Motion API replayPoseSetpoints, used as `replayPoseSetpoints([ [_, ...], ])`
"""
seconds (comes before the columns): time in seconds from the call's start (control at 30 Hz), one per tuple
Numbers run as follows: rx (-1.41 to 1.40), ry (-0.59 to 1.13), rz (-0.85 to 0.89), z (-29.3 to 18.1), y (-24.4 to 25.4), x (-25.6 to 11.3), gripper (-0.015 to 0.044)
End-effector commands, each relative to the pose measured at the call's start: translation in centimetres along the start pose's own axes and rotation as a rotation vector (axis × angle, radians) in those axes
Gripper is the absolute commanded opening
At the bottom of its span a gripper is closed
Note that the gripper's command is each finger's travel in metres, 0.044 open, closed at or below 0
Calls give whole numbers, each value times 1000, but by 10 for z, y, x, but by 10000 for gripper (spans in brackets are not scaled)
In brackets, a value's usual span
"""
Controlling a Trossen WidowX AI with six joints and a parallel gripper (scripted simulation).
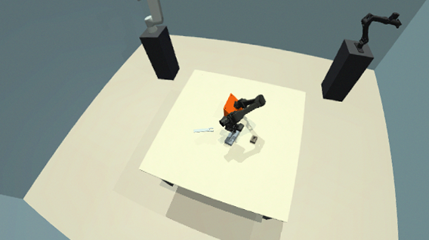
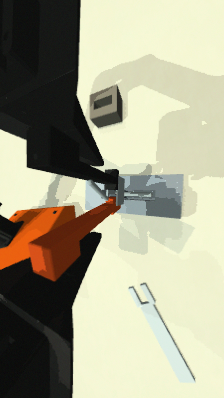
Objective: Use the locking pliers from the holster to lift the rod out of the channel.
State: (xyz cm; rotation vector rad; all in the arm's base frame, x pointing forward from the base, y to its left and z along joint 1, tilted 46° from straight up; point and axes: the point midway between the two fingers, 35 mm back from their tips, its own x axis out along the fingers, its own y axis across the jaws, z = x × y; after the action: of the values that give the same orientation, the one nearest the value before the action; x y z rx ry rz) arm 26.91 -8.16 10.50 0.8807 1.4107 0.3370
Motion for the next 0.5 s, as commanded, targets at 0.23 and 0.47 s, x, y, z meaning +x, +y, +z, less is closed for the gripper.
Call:
replayPoseSetpoints([
  [0.23, -4, -8, -1, 2, 0, -3, 318],
  [0.47, -4, -8, -1, 1, 0, -2, 318],
])
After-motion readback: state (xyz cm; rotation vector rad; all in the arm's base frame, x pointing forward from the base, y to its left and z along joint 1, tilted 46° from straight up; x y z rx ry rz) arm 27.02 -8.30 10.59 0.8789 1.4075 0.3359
